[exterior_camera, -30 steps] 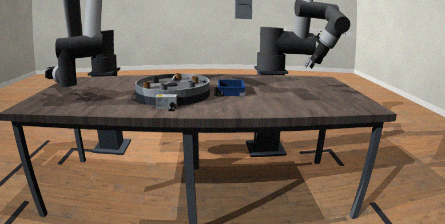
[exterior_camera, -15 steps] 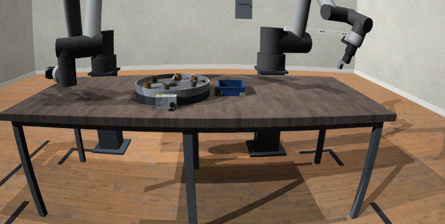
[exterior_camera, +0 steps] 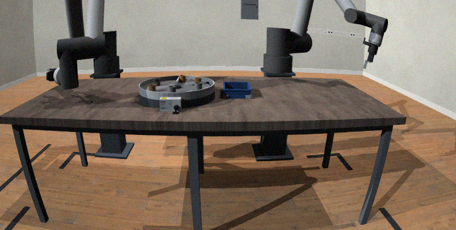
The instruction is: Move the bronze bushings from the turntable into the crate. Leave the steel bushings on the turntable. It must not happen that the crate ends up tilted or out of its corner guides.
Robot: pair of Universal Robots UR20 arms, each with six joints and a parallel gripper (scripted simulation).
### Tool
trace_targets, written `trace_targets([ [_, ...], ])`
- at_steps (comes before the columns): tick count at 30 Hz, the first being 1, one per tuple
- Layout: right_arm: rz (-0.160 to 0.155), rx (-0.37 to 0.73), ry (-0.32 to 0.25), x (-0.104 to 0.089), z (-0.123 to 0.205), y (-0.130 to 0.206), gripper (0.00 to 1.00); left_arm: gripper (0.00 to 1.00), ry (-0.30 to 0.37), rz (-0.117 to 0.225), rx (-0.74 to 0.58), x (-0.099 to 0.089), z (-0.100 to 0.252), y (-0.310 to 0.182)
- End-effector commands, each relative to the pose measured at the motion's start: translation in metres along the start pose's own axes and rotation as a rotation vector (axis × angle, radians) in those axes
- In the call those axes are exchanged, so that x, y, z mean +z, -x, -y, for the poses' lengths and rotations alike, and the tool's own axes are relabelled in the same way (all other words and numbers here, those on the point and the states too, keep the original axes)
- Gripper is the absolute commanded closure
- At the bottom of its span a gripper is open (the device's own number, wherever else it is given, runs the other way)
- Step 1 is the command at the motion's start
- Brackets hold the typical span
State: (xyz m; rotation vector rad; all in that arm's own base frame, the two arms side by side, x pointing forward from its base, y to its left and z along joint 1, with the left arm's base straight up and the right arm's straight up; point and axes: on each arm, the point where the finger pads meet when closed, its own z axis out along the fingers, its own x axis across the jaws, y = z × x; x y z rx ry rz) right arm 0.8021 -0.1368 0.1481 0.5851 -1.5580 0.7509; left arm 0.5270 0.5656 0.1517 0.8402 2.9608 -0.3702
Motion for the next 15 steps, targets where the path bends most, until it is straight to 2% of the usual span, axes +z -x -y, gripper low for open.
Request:
trace_targets([
  [1, 0.000, 0.000, 0.000, 0.000, 0.000, -0.001, 0.00, 0.00, 0.036, 0.005, -0.062, -0.017, -0.029, -0.094],
  [10, 0.000, 0.000, 0.000, 0.000, 0.000, -0.001, 0.00, 0.00, 0.123, -0.002, -0.236, -0.036, -0.029, -0.258],
  [15, 0.000, 0.000, 0.000, 0.000, 0.000, -0.001, 0.00, 0.00, 0.164, -0.012, -0.328, -0.046, -0.016, -0.354],
])
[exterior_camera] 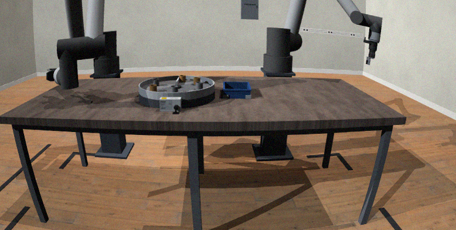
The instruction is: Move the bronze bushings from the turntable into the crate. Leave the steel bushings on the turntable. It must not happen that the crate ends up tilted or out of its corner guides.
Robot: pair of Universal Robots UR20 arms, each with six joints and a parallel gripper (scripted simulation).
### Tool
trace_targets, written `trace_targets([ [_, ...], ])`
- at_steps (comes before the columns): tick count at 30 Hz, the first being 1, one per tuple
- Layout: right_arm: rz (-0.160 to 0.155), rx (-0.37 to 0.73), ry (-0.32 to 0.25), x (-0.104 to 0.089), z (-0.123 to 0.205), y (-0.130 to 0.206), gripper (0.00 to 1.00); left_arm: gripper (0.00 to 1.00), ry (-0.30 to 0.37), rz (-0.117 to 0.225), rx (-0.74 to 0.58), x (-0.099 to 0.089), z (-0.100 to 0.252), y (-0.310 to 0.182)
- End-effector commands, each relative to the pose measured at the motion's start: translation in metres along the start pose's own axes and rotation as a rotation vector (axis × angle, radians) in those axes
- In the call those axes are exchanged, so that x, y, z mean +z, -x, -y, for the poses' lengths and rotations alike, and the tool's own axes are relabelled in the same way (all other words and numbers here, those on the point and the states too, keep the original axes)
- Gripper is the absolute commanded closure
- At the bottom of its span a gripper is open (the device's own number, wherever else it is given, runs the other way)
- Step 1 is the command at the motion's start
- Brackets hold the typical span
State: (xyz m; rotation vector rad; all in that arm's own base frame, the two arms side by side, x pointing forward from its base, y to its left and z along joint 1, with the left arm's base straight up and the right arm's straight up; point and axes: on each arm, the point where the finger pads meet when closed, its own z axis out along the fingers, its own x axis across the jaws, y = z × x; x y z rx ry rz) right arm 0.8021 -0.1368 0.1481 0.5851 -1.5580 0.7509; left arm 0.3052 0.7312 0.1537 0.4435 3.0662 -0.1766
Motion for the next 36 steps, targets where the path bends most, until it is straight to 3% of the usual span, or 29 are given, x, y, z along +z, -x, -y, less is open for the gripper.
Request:
trace_targets([
  [1, 0.000, 0.000, 0.000, 0.000, 0.000, -0.001, 0.00, 0.00, 0.032, -0.004, -0.067, -0.008, -0.018, -0.078],
  [2, 0.000, 0.000, 0.000, 0.000, 0.000, -0.001, 0.00, 0.00, 0.032, -0.004, -0.067, -0.008, -0.018, -0.078],
  [3, 0.000, 0.000, 0.000, 0.000, 0.000, -0.001, 0.00, 0.00, 0.039, -0.007, -0.083, -0.012, -0.024, -0.119],
  [8, 0.000, 0.000, 0.000, 0.000, 0.000, -0.001, 0.00, 0.00, 0.069, -0.018, -0.155, -0.017, -0.022, -0.191],
  [16, 0.000, 0.000, 0.000, 0.000, 0.000, -0.001, 0.00, 0.00, 0.099, -0.032, -0.230, -0.023, -0.013, -0.266],
  [36, 0.000, 0.000, 0.000, 0.000, 0.000, -0.001, 0.00, 0.00, 0.114, -0.040, -0.269, -0.026, -0.006, -0.304],
])
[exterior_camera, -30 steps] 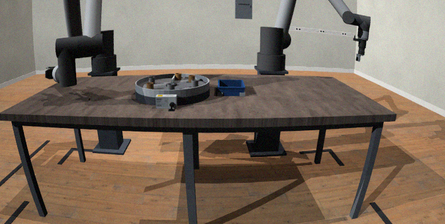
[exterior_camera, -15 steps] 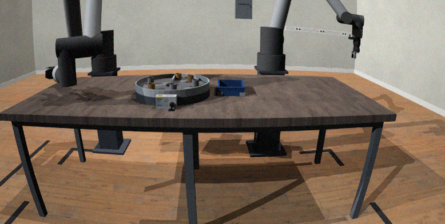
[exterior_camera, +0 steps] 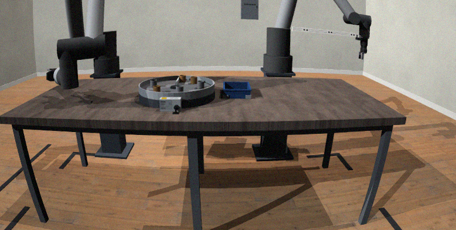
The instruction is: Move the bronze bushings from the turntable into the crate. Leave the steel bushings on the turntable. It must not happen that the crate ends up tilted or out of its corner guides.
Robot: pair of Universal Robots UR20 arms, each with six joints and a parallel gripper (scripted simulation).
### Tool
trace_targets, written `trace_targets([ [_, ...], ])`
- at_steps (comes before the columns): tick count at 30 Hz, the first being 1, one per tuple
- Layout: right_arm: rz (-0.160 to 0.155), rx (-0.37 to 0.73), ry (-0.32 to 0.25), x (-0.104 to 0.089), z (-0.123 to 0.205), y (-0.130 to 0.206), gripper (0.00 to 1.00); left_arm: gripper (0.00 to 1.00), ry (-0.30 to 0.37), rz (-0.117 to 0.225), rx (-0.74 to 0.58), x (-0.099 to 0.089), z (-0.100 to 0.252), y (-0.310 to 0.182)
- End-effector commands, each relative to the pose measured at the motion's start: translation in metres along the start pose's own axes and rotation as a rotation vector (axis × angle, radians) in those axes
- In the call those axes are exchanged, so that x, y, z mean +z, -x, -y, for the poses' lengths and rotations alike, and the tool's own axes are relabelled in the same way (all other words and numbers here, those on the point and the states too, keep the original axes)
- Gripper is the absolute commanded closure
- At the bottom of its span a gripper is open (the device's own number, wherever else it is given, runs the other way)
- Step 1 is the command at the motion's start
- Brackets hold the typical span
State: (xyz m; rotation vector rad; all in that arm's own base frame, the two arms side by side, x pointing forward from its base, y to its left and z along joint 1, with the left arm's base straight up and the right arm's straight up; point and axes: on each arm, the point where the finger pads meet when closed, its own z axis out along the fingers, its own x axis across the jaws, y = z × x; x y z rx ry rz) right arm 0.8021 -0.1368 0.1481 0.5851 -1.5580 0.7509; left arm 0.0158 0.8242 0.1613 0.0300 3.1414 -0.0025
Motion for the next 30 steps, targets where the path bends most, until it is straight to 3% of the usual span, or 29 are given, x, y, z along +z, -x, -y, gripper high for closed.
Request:
trace_targets([
  [1, 0.001, 0.001, 0.000, -0.001, 0.000, 0.000, 0.00, 0.00, 0.001, 0.000, -0.001, -0.001, -0.001, -0.001],
  [3, 0.020, 0.024, 0.000, -0.009, -0.006, 0.001, 0.00, 0.00, 0.001, 0.000, -0.001, -0.001, -0.001, -0.001],
  [4, 0.044, 0.052, 0.000, -0.020, -0.013, 0.003, 0.00, 0.00, 0.001, 0.000, -0.001, -0.001, -0.001, -0.001],
  [6, 0.124, 0.140, 0.003, -0.057, -0.037, 0.010, 0.00, 0.00, 0.001, 0.000, -0.001, -0.001, -0.001, -0.001],
  [15, 0.315, 0.318, 0.028, -0.142, -0.097, 0.022, 0.00, 0.00, 0.001, 0.000, -0.001, -0.001, -0.001, -0.001],
  [17, 0.315, 0.318, 0.028, -0.142, -0.097, 0.022, 0.00, 0.00, 0.001, 0.000, -0.001, -0.001, -0.001, -0.001],
  [18, 0.376, 0.367, 0.041, -0.170, -0.117, 0.024, 0.00, 0.00, 0.001, 0.000, -0.001, -0.001, -0.001, -0.001],
  [30, 0.622, 0.527, 0.121, -0.281, -0.205, 0.027, 0.00, 0.00, 0.001, 0.000, -0.001, -0.001, -0.001, -0.001],
])
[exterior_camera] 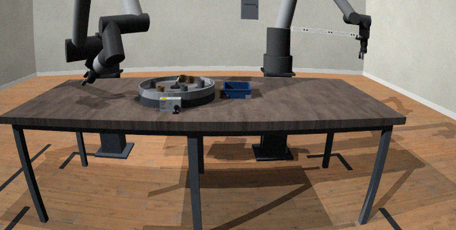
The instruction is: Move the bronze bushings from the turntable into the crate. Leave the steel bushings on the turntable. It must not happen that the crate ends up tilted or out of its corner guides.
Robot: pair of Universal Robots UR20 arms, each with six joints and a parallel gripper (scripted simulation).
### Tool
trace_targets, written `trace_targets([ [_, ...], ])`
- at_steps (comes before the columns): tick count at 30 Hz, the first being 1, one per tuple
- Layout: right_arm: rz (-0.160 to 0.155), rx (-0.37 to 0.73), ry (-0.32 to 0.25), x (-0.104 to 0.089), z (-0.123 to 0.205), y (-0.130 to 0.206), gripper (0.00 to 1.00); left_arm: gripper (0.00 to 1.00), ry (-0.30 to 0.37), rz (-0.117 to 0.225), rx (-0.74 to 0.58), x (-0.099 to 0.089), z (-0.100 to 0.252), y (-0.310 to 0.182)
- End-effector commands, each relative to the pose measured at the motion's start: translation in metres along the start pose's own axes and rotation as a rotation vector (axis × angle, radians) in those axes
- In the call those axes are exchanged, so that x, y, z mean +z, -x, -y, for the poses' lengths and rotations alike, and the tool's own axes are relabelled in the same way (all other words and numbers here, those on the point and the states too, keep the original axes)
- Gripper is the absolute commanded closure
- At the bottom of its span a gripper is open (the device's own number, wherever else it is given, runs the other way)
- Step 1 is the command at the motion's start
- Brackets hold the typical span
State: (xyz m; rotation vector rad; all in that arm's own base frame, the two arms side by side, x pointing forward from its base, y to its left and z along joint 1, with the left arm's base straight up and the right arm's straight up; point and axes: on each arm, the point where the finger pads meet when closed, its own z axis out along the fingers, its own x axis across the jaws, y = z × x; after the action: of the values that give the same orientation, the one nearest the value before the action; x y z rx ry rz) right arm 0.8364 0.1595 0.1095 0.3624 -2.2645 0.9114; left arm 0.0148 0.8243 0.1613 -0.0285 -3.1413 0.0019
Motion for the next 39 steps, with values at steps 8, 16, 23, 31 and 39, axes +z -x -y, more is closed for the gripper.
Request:
trace_targets([
  [8, 0.213, 0.141, 0.111, -0.096, -0.099, 0.004, 0.00, 0.00, 0.001, 0.000, 0.000, -0.001, 0.000, 0.000],
  [16, 0.342, 0.211, 0.212, -0.165, -0.170, -0.006, 0.00, 0.00, 0.001, 0.000, 0.000, -0.001, 0.000, 0.000],
  [23, 0.433, 0.251, 0.303, -0.219, -0.225, -0.022, 0.00, 0.00, 0.001, 0.000, 0.000, -0.001, 0.000, 0.000],
  [31, 0.530, 0.285, 0.423, -0.285, -0.292, -0.050, 0.00, 0.00, 0.001, 0.000, 0.000, -0.001, 0.000, 0.000],
  [39, 0.609, 0.300, 0.547, -0.347, -0.356, -0.088, 0.00, 0.00, 0.001, 0.000, 0.000, -0.001, 0.000, 0.000],
])
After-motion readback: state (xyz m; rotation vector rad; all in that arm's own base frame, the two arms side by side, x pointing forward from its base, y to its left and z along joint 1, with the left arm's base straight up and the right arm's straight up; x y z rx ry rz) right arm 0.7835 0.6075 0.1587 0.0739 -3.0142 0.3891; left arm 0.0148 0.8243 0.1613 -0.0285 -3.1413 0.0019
